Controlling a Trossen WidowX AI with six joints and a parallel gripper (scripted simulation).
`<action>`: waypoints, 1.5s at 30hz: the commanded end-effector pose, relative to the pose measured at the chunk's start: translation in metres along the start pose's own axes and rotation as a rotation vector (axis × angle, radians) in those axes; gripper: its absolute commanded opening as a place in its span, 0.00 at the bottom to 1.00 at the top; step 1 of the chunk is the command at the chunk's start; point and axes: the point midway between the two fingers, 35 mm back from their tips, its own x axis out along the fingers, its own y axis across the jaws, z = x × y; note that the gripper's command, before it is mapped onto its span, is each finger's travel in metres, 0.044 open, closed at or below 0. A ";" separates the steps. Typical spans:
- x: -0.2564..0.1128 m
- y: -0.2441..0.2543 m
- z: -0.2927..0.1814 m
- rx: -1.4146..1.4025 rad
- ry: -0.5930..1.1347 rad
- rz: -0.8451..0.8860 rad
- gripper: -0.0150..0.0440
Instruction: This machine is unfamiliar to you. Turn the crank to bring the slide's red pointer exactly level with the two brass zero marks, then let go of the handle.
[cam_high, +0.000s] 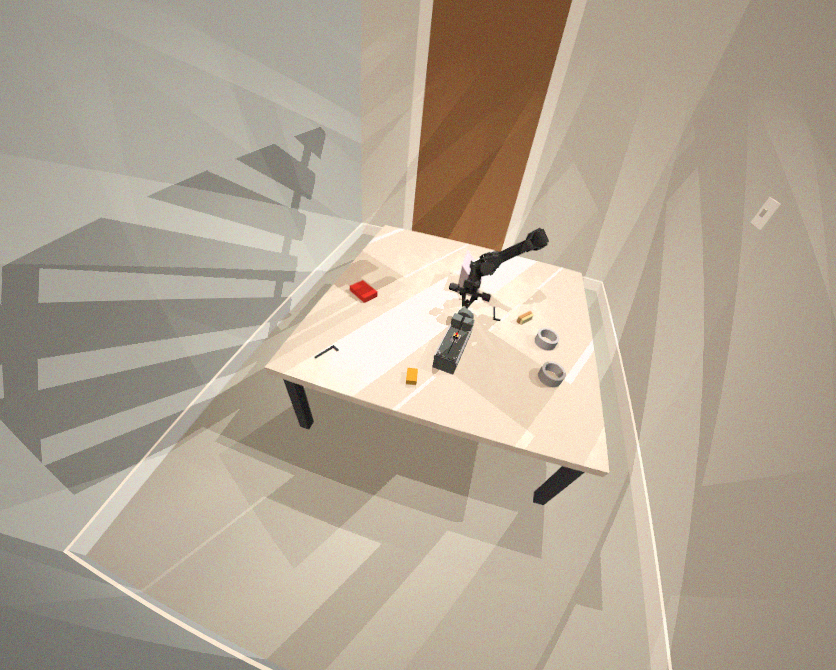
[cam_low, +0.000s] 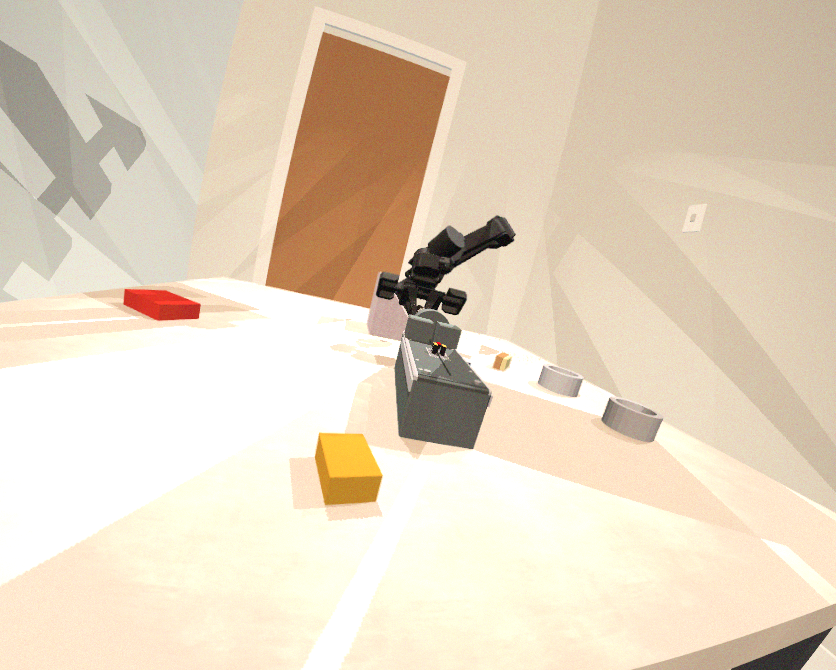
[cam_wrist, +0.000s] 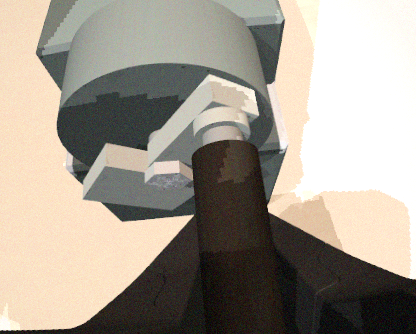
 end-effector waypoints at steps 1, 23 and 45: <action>0.004 -0.007 -0.004 0.007 0.004 -0.019 0.25; 0.001 -0.002 -0.001 0.000 -0.001 0.000 0.74; -0.033 -0.003 0.034 0.000 0.000 -0.002 1.00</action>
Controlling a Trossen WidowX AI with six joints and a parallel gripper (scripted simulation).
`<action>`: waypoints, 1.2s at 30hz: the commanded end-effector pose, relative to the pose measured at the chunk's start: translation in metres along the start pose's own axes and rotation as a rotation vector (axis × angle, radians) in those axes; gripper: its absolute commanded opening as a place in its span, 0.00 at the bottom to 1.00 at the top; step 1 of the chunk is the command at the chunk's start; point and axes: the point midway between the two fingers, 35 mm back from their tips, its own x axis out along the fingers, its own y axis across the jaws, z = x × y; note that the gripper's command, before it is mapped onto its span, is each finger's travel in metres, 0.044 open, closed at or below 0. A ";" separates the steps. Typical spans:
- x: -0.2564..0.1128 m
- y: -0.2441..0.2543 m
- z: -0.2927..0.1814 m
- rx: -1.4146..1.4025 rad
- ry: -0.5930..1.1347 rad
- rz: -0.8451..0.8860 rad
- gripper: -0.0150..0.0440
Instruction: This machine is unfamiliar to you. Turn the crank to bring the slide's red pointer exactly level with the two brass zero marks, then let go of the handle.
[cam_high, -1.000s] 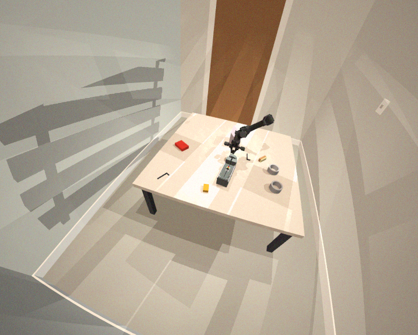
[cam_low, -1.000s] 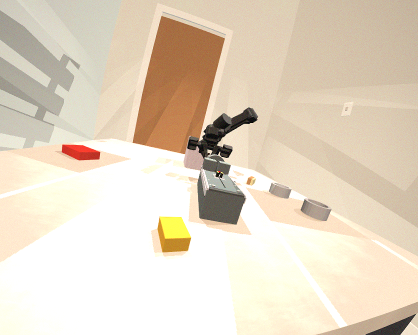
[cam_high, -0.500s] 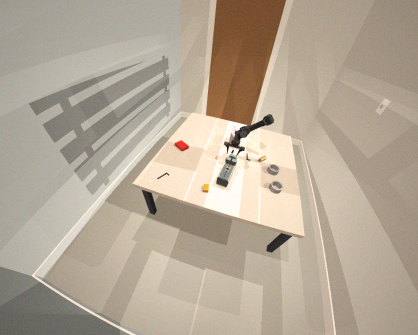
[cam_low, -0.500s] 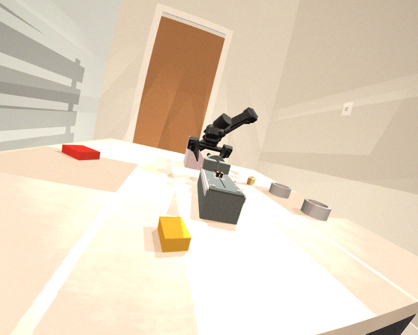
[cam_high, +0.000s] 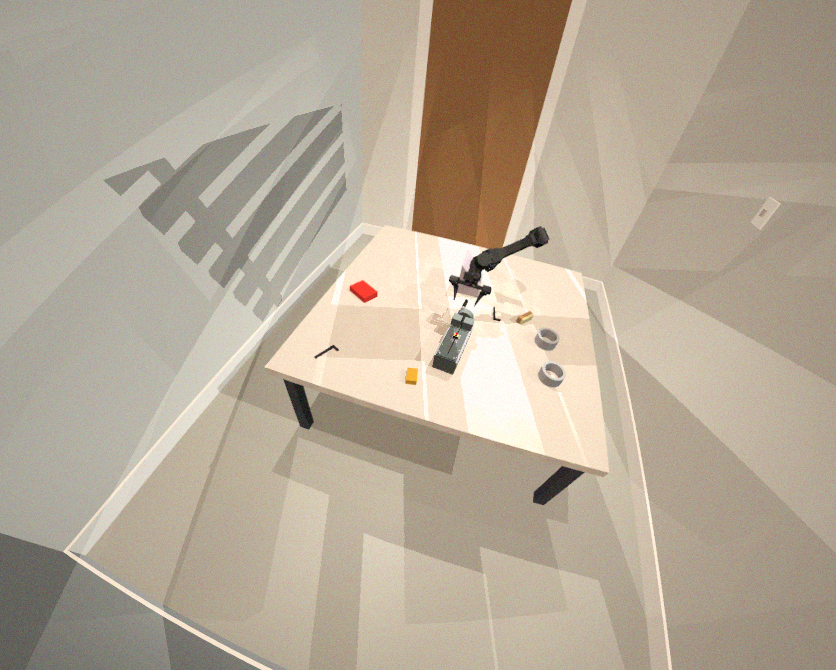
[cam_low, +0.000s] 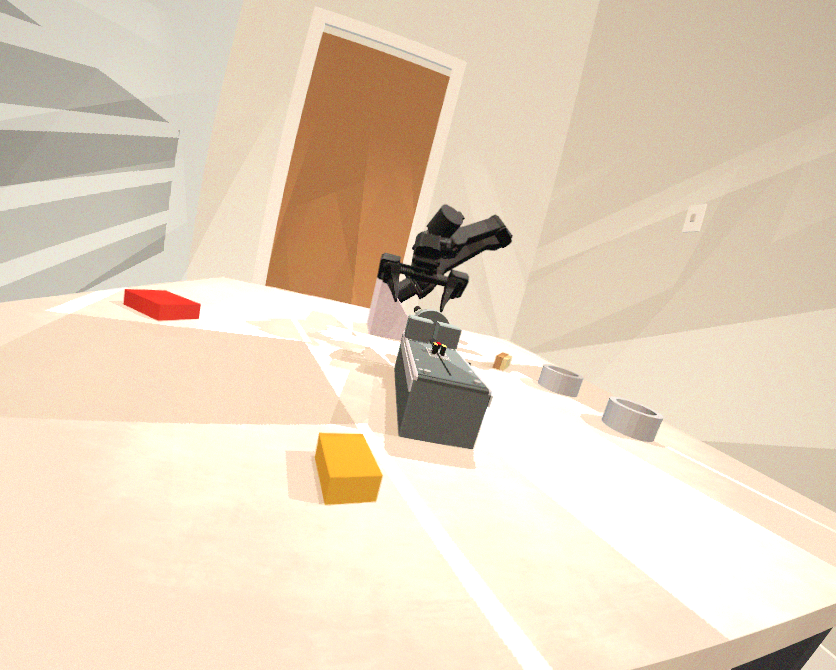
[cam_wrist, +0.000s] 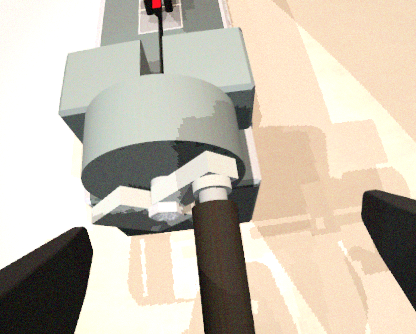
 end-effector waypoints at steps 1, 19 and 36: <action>-0.007 0.004 0.007 -0.013 -0.007 0.010 1.00; -0.048 0.001 0.058 -0.009 0.006 0.002 1.00; 0.013 0.008 0.127 -0.166 0.061 0.089 1.00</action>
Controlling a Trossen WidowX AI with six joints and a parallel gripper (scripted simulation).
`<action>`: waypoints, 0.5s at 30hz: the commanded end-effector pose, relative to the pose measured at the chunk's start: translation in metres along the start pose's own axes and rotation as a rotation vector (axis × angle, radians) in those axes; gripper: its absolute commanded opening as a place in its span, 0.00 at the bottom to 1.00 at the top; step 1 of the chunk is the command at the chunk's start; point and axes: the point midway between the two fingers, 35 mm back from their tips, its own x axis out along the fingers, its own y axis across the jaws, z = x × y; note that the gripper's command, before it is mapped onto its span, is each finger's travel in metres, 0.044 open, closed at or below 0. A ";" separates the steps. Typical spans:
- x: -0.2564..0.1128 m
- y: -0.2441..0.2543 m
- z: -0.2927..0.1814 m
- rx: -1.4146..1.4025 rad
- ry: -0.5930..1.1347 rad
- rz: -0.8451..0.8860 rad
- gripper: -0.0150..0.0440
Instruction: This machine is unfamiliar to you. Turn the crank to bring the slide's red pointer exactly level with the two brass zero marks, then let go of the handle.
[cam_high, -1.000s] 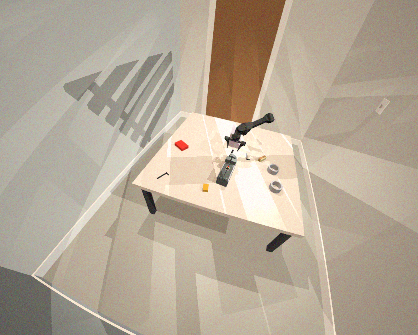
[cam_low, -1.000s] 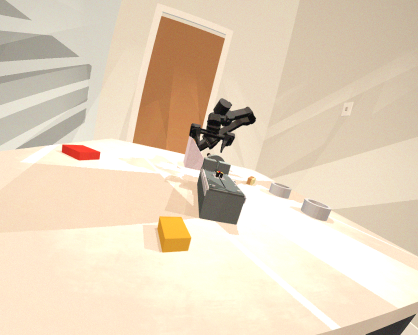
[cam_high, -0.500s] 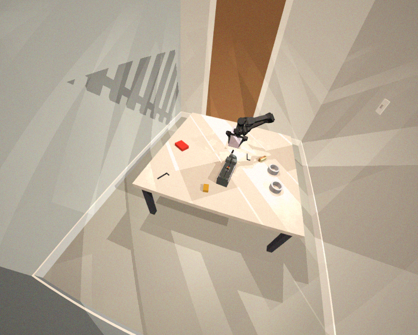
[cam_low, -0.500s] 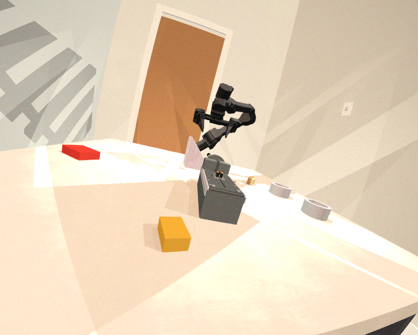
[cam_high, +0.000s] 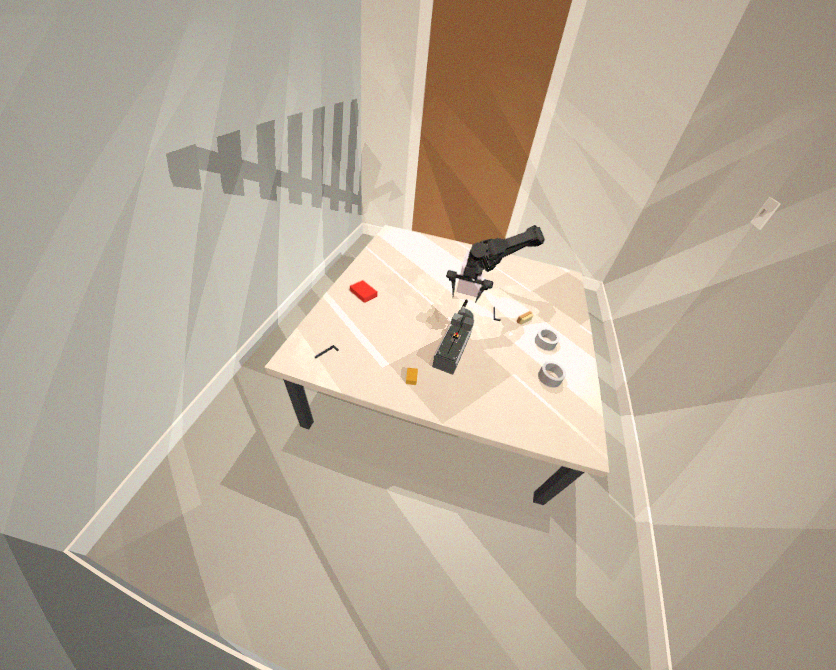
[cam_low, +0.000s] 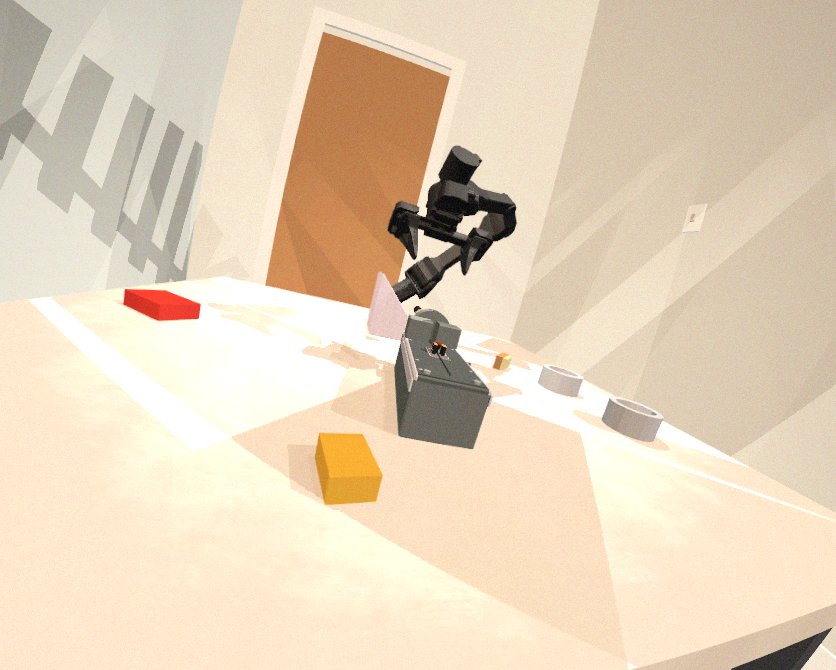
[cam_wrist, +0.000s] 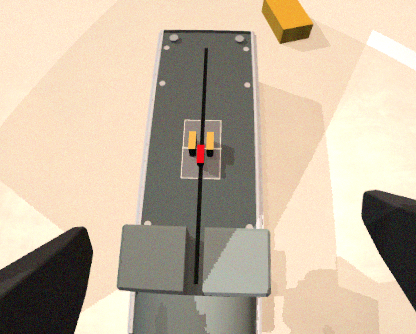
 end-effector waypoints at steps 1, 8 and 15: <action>0.014 -0.002 0.013 -0.037 0.009 0.026 1.00; 0.033 -0.004 0.028 -0.084 0.018 0.054 1.00; 0.066 -0.003 0.000 -0.084 0.018 0.055 1.00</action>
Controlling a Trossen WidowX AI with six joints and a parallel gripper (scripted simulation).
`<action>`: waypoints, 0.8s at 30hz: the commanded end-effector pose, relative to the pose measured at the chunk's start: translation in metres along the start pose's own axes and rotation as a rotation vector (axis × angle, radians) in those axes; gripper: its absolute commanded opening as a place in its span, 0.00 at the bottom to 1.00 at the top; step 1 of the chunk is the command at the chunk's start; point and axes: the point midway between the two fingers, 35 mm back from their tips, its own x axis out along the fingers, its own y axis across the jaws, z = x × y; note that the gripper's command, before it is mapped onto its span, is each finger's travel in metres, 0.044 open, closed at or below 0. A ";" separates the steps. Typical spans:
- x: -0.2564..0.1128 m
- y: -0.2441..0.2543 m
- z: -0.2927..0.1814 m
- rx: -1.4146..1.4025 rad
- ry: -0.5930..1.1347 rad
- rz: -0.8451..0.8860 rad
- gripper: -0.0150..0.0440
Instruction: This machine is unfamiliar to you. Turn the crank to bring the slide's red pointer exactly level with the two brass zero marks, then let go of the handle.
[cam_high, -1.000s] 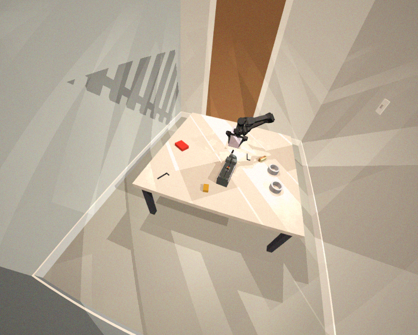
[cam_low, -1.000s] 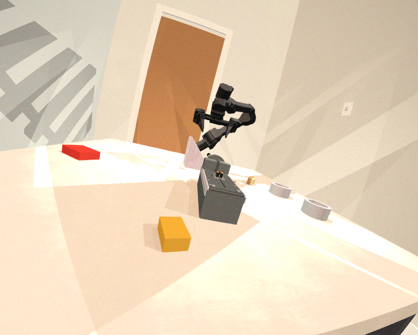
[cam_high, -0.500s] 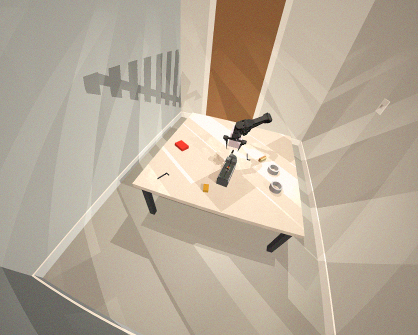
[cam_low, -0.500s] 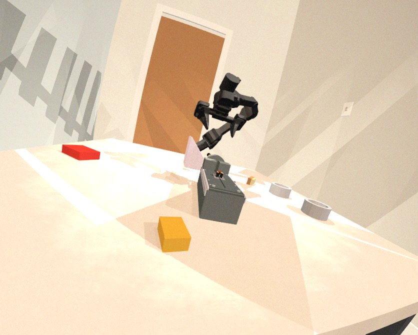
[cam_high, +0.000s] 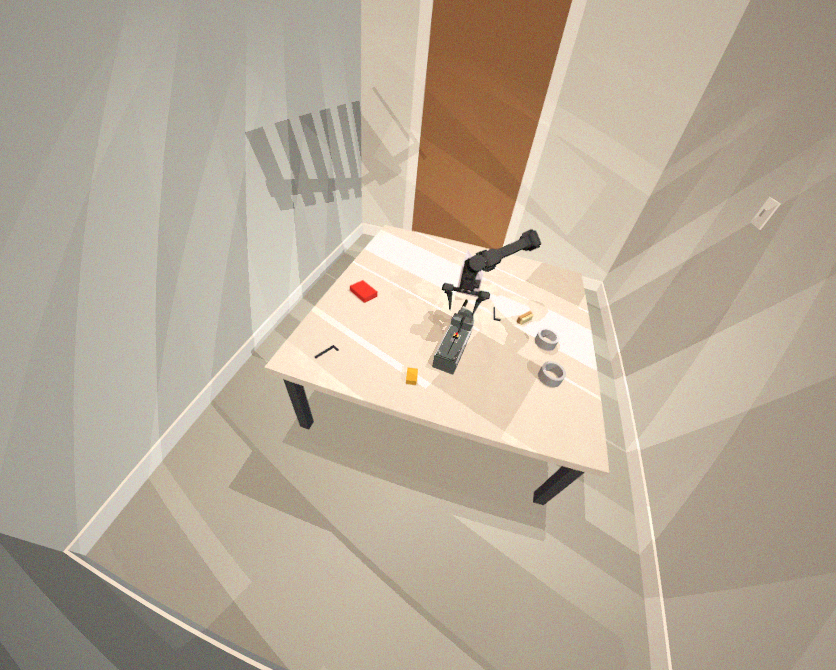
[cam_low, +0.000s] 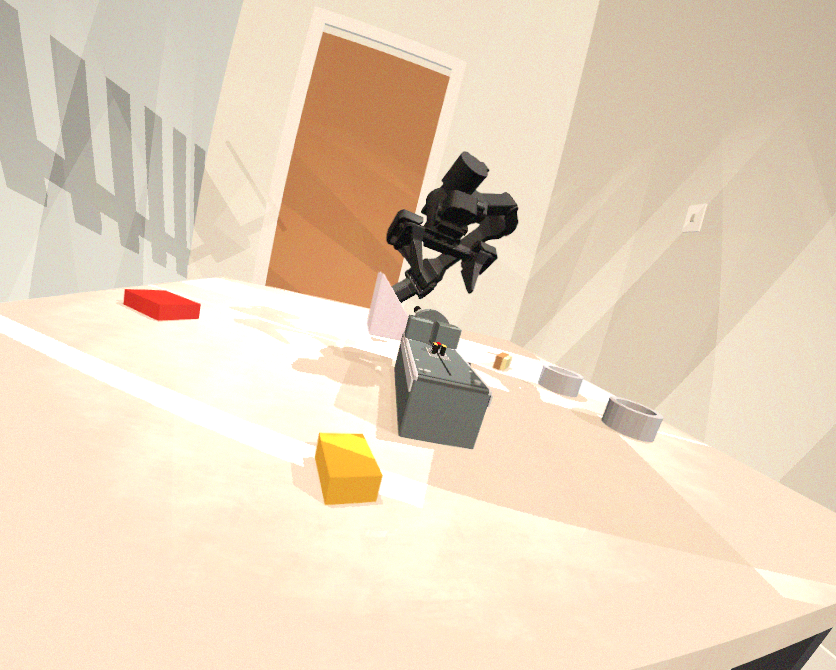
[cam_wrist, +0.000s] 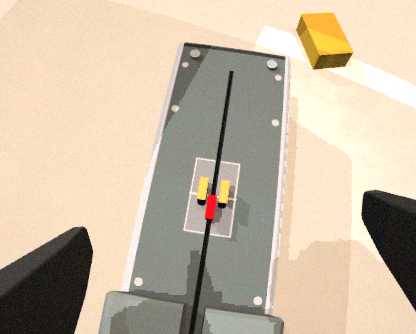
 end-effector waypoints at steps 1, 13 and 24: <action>0.018 -0.002 -0.022 0.024 0.018 -0.002 1.00; 0.020 -0.002 -0.024 0.024 0.018 -0.002 1.00; 0.007 -0.003 -0.011 0.021 0.020 -0.001 1.00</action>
